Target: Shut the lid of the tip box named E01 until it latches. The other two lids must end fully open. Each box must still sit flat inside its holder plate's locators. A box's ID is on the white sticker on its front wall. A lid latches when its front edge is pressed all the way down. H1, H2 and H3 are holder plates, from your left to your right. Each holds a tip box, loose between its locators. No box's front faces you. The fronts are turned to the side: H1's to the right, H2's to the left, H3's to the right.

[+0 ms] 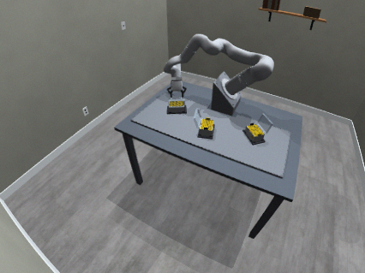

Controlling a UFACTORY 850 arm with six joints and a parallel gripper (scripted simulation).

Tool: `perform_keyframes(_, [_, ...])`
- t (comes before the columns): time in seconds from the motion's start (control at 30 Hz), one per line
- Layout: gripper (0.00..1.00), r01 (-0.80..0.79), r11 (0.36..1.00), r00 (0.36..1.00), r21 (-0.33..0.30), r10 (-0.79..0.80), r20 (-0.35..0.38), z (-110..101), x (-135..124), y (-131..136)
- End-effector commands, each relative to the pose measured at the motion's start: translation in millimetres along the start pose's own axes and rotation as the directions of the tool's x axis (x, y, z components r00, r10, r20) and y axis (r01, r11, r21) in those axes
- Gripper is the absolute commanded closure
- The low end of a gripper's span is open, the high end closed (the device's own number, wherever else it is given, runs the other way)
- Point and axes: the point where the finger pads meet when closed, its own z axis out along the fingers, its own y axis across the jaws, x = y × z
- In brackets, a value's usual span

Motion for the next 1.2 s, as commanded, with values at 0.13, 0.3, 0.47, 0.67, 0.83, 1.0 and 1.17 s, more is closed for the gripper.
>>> perform_keyframes(0.13, [0.0, 0.002, 1.0, 1.0, -0.002, -0.002, 0.001, 0.3, -1.4, 1.5])
perform_keyframes(0.3, [0.0, 0.002, 1.0, 1.0, -0.002, -0.002, 0.001, 0.3, -1.4, 1.5])
perform_keyframes(0.47, [0.0, 0.002, 1.0, 1.0, -0.002, -0.002, 0.001, 0.2, -1.3, 1.5])
perform_keyframes(0.67, [0.0, 0.002, 1.0, 1.0, -0.002, -0.002, 0.001, 0.2, -1.3, 1.5])
perform_keyframes(0.83, [0.0, 0.002, 1.0, 1.0, -0.002, -0.002, 0.001, 0.2, -1.3, 1.5])
perform_keyframes(1.0, [0.0, 0.002, 1.0, 1.0, -0.002, -0.002, 0.001, 0.2, -1.3, 1.5])
perform_keyframes(1.17, [0.0, 0.002, 1.0, 1.0, -0.002, -0.002, 0.001, 0.2, -1.3, 1.5])
